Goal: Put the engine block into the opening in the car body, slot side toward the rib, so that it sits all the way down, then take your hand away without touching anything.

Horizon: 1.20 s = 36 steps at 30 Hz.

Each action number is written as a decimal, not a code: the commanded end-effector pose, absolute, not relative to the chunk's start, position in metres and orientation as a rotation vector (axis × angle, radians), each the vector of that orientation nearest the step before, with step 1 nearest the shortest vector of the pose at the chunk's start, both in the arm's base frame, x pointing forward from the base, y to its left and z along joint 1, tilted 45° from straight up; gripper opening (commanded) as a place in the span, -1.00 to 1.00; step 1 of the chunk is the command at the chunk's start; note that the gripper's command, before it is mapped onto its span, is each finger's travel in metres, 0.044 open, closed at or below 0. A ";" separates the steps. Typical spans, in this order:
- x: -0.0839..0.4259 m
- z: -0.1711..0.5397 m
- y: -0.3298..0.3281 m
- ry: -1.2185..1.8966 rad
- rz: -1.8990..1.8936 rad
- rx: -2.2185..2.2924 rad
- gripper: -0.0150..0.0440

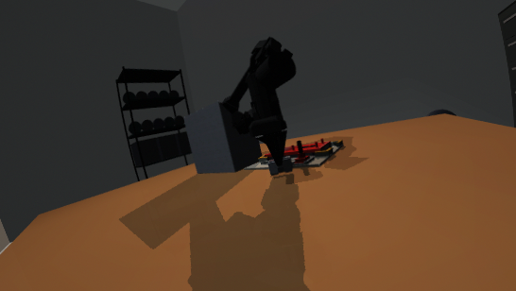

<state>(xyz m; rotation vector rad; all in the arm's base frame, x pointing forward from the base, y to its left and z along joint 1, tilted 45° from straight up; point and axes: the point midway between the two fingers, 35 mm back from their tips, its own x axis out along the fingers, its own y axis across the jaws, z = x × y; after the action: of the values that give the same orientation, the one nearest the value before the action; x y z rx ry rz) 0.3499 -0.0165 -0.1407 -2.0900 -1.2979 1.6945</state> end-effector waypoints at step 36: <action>0.351 -0.058 -0.096 -1.303 1.714 -2.057 -0.49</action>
<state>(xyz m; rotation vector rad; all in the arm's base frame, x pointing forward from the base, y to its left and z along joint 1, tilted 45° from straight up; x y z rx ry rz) 0.3521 -0.0890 -0.0659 -2.0587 -1.2959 1.7083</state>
